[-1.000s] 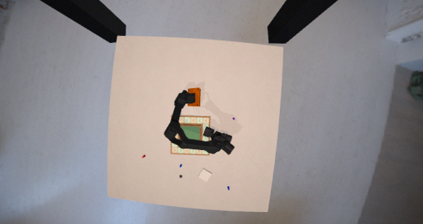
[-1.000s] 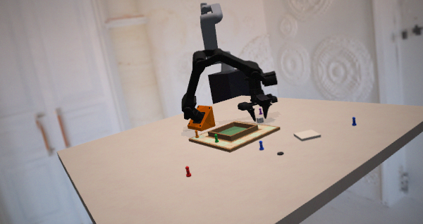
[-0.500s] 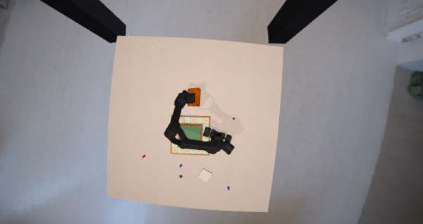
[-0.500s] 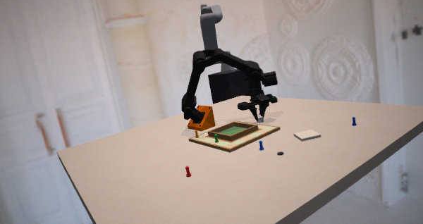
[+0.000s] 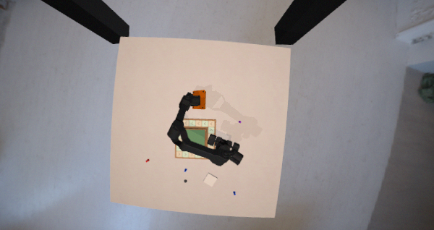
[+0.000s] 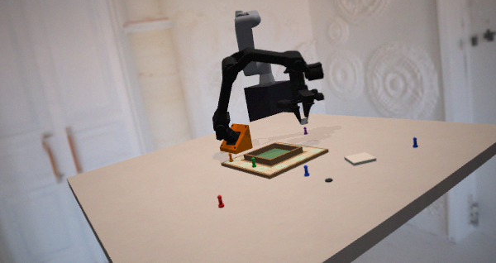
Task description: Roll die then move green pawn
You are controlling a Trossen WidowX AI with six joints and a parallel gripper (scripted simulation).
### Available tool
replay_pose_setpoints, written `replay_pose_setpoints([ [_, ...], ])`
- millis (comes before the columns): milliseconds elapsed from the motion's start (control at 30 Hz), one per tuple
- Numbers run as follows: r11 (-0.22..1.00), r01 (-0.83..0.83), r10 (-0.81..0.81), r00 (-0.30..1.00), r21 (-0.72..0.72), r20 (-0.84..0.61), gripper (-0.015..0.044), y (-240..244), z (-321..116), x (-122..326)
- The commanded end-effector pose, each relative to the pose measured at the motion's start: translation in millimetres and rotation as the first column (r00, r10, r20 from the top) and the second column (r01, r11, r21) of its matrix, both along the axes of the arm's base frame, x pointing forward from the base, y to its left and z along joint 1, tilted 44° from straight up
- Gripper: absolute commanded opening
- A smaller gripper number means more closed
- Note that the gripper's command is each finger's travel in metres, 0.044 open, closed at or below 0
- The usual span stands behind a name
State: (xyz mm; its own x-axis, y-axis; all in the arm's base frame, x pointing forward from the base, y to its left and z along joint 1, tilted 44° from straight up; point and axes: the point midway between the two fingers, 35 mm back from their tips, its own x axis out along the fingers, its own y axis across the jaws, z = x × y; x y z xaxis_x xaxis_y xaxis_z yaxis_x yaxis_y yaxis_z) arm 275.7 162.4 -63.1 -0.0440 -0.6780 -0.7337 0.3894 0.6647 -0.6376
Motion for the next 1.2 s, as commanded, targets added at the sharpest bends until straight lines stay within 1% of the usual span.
replay_pose_setpoints([
  [0, 1.000, 0.005, -0.005, 1.000, 0.002, -0.002, 0.0000, 12.6, 17.1, -1.1],
  [100, 1.000, 0.005, -0.005, 1.000, 0.001, -0.002, 0.0000, 20.2, 28.9, -1.9],
  [233, 1.000, -0.009, 0.009, 1.000, 0.002, -0.015, 0.0000, 19.2, 30.9, -1.3],
  [600, 0.972, -0.231, 0.236, 0.947, 0.049, -0.217, 0.0000, -7.2, 50.2, 7.6],
  [867, 0.919, -0.380, 0.393, 0.850, 0.108, -0.351, 0.0000, -27.6, 63.8, 11.8],
  [1167, 0.831, -0.521, 0.545, 0.689, 0.196, -0.477, 0.0000, -51.0, 78.2, 14.3],
])
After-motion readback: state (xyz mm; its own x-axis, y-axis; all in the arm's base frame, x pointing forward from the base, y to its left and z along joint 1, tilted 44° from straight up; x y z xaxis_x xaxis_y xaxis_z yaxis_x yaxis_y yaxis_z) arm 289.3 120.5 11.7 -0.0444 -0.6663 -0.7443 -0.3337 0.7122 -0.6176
